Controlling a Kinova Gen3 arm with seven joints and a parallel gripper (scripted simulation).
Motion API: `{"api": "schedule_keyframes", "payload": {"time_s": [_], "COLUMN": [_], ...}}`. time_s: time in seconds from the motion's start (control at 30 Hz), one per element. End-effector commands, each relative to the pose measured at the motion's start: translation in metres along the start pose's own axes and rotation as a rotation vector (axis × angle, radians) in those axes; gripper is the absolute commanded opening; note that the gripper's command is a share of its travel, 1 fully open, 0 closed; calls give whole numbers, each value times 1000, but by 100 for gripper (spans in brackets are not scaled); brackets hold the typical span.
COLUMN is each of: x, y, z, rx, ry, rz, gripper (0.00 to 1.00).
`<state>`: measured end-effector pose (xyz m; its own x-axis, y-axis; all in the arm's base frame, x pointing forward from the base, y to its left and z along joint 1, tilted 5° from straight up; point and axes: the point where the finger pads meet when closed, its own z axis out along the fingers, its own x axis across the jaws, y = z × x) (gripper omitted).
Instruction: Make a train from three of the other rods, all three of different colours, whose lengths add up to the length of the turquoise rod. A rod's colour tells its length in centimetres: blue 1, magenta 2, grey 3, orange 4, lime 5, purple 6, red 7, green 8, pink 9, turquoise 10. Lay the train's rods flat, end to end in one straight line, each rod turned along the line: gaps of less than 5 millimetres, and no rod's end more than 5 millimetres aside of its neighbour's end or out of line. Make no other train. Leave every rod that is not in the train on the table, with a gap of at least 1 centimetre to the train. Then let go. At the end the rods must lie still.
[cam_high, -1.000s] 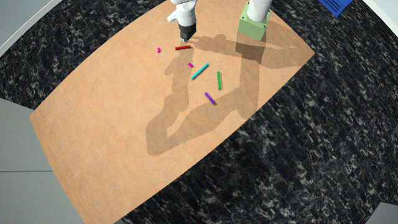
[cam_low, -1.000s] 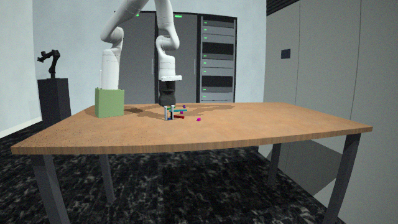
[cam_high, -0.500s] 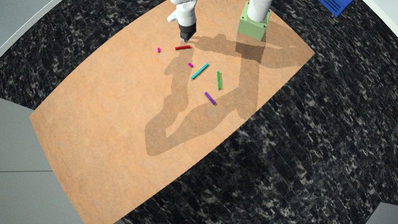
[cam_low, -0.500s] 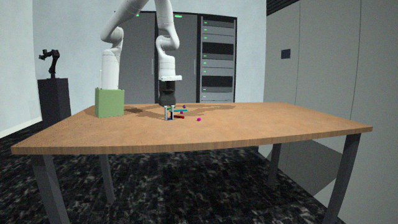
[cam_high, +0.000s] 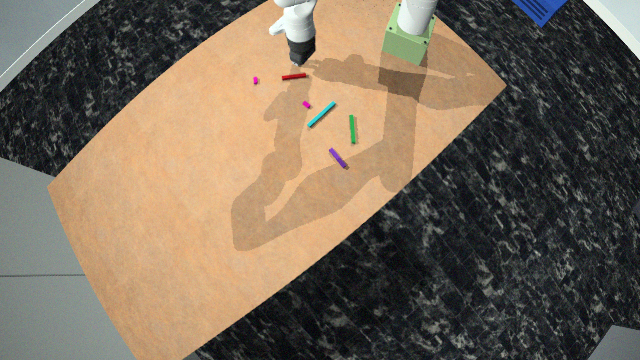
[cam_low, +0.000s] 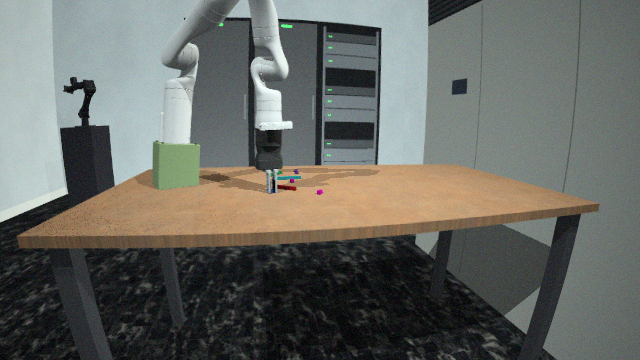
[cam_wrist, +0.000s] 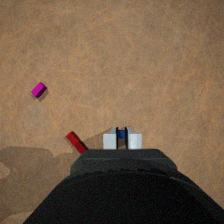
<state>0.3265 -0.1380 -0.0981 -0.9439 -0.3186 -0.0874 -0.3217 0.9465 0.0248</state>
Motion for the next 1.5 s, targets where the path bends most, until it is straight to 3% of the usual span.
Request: {"api": "schedule_keyframes", "payload": {"time_s": [0.0, 1.0, 1.47], "x": [0, 0, 2], "y": [-4, -4, -2], "z": [0, -1, -30], "rx": [8, 8, 6], "ry": [1, 1, 2], "rz": [6, 6, 4], "gripper": [24, 24, 24]}}
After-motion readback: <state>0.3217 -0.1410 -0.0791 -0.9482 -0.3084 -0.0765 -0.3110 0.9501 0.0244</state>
